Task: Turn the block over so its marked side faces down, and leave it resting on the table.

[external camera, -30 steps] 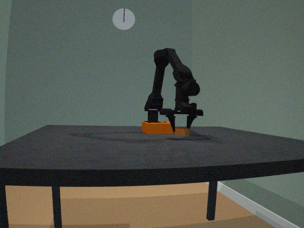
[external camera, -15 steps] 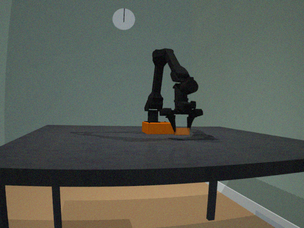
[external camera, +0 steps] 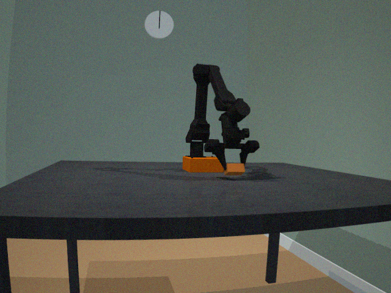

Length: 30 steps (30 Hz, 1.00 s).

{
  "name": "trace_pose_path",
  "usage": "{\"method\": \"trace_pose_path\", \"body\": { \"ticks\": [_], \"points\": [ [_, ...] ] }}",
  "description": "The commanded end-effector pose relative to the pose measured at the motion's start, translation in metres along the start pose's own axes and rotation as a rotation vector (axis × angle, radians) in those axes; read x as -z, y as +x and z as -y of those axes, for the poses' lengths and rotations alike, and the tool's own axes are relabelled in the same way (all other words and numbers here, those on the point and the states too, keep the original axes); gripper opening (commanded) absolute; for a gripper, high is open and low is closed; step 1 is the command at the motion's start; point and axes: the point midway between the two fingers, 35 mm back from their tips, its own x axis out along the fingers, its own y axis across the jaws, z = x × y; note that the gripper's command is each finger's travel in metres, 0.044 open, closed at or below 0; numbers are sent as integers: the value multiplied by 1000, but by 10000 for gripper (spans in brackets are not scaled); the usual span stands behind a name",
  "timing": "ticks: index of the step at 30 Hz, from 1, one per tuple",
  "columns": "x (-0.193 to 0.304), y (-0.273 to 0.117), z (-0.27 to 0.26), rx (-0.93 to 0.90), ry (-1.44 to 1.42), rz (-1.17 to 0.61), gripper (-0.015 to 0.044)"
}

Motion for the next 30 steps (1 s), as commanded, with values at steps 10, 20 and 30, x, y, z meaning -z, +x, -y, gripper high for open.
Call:
{"method": "trace_pose_path", "body": {
  "ticks": [10,20,30],
  "points": [
    [4,-5,0,-1,10,151,0],
    [0,18,-3,0,2,263,0],
    [1,34,-4,1,-3,393,0]
  ]
}}
